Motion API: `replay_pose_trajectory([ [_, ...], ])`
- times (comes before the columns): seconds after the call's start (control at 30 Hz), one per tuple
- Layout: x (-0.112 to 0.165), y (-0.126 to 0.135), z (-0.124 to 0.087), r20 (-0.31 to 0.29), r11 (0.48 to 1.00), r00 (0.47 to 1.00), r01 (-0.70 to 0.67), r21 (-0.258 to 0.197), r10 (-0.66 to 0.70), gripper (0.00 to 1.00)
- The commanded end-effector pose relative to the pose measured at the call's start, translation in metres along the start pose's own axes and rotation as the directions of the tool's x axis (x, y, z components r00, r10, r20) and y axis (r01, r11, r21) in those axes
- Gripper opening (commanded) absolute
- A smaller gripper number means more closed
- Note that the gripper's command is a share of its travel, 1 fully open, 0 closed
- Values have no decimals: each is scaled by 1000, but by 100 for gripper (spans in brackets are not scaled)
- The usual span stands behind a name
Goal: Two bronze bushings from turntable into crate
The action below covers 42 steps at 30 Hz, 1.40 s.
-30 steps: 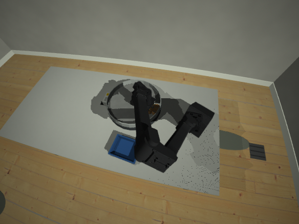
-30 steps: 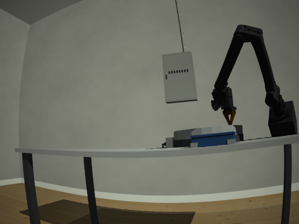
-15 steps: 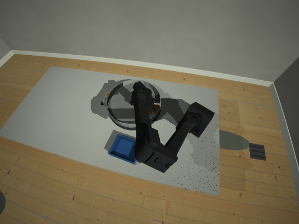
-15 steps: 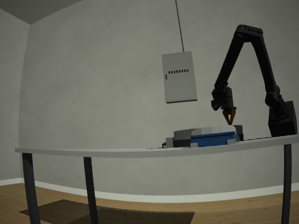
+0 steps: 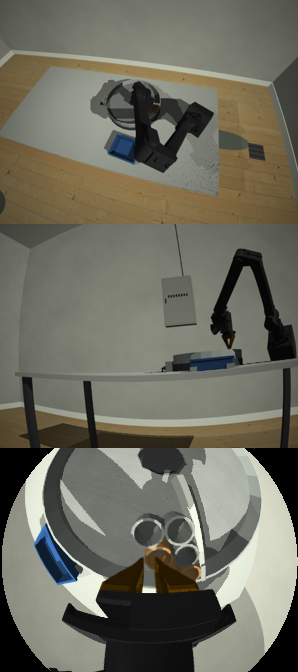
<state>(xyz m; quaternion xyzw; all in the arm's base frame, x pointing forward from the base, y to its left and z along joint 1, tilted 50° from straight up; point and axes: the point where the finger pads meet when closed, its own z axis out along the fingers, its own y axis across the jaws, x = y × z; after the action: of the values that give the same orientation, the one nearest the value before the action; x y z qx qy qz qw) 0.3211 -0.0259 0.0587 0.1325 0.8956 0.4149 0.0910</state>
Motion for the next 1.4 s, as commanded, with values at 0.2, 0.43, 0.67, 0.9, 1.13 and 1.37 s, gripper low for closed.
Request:
replay_pose_trajectory([
  [0.2,-1,7,5,-9,1000,1000,16,-3,-16,14],
  [0.43,-1,7,5,-9,1000,1000,16,-3,-16,14],
  [0.67,1,9,5,-3,1000,1000,22,-1,-22,14],
  [0.9,-2,8,5,-6,1000,1000,18,-2,-18,14],
  [1.13,-2,8,5,-6,1000,1000,20,-2,-20,14],
  [1.37,-2,8,5,-6,1000,1000,20,-2,-20,14],
])
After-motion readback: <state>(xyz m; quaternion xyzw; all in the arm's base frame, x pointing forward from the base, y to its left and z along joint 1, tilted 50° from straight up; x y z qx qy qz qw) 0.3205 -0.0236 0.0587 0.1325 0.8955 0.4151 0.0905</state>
